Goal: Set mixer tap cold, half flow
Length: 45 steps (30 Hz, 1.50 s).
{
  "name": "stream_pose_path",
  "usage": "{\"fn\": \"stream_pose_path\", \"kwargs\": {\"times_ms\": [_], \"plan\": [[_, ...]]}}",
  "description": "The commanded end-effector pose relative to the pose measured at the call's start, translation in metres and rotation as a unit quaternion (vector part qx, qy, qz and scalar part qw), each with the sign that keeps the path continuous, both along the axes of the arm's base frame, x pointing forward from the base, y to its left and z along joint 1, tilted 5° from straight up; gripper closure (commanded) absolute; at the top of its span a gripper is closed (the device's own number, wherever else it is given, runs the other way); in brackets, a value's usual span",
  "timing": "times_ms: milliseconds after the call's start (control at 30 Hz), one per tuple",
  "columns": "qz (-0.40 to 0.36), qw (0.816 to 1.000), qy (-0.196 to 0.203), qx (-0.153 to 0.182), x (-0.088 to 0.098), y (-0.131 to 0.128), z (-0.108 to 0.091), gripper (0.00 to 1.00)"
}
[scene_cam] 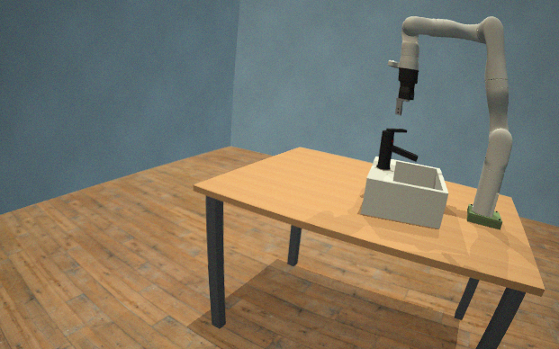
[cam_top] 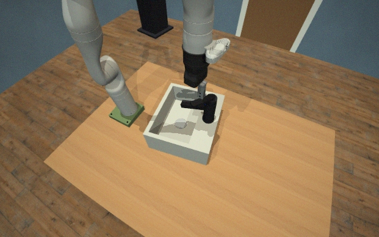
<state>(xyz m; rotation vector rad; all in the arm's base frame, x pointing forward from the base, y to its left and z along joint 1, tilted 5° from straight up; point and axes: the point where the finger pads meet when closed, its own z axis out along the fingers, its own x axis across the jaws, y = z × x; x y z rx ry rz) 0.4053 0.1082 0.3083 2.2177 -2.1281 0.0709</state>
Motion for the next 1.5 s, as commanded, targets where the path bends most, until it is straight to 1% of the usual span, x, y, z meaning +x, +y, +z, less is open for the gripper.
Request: {"fn": "stream_pose_path", "kwargs": {"times_ms": [0,200,400,467,600,767,967,1033,1467], "plan": [[-0.031,1.0,-0.003,-0.001,0.001,0.002,0.001,1.0],[-0.138,0.99,-0.012,-0.002,0.001,-0.001,0.002,1.0],[-0.245,0.969,-0.02,-0.003,0.001,-0.002,0.003,1.0],[-0.245,0.969,-0.02,-0.003,0.001,-0.002,0.003,1.0],[-0.315,0.949,-0.026,-0.004,0.0,-0.003,0.004,1.0],[-0.398,0.917,-0.033,-0.005,-0.002,-0.004,0.005,1.0],[-0.492,0.87,-0.041,-0.007,-0.004,-0.004,0.006,1.0],[-0.492,0.87,-0.041,-0.007,-0.004,-0.004,0.006,1.0],[-0.656,0.753,-0.055,-0.008,-0.011,-0.001,0.009,1.0]]}}
